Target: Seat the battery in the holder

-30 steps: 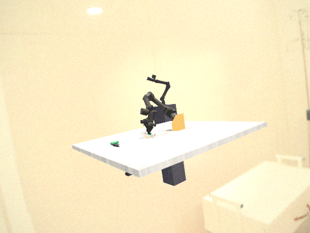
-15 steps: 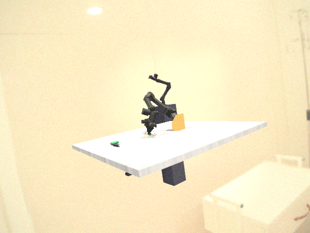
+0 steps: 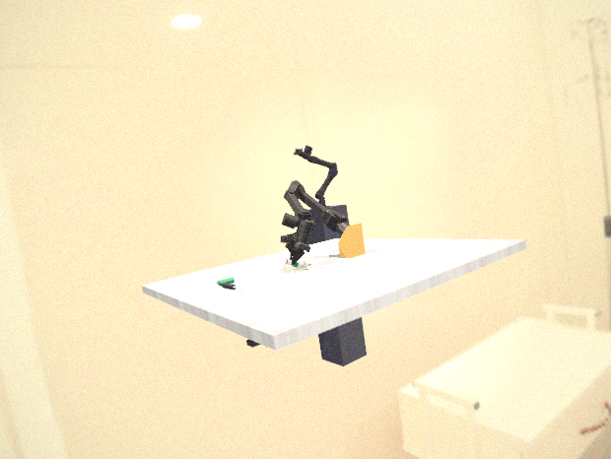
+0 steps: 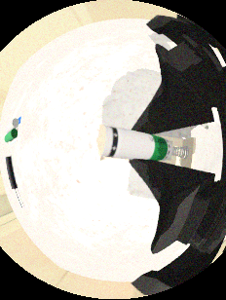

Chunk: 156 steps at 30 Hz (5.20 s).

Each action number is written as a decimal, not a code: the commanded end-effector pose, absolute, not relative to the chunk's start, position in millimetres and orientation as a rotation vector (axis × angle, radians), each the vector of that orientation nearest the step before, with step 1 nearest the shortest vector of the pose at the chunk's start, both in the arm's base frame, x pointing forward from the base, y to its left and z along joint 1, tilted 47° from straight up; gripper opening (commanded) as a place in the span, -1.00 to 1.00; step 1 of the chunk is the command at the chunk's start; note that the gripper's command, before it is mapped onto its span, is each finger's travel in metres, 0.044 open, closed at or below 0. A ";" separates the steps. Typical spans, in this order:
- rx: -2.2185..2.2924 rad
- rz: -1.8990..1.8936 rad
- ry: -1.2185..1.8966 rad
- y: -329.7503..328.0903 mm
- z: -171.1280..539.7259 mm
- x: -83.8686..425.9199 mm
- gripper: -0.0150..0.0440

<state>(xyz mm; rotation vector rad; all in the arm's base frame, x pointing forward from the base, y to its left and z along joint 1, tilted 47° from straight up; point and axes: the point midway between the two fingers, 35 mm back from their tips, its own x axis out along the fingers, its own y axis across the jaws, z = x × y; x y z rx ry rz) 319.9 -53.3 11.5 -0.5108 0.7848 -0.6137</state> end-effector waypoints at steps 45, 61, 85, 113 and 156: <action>-0.483 -0.600 0.844 -50.3 -3.2 305.6 -0.22; -0.453 -0.611 0.920 -50.9 -6.7 312.0 -0.22; -0.397 -0.656 1.045 -55.4 -8.1 315.1 -0.22; -0.326 -0.703 1.198 -60.6 -4.4 314.8 -0.22; -0.220 -0.727 1.399 -65.5 0.9 315.8 -0.22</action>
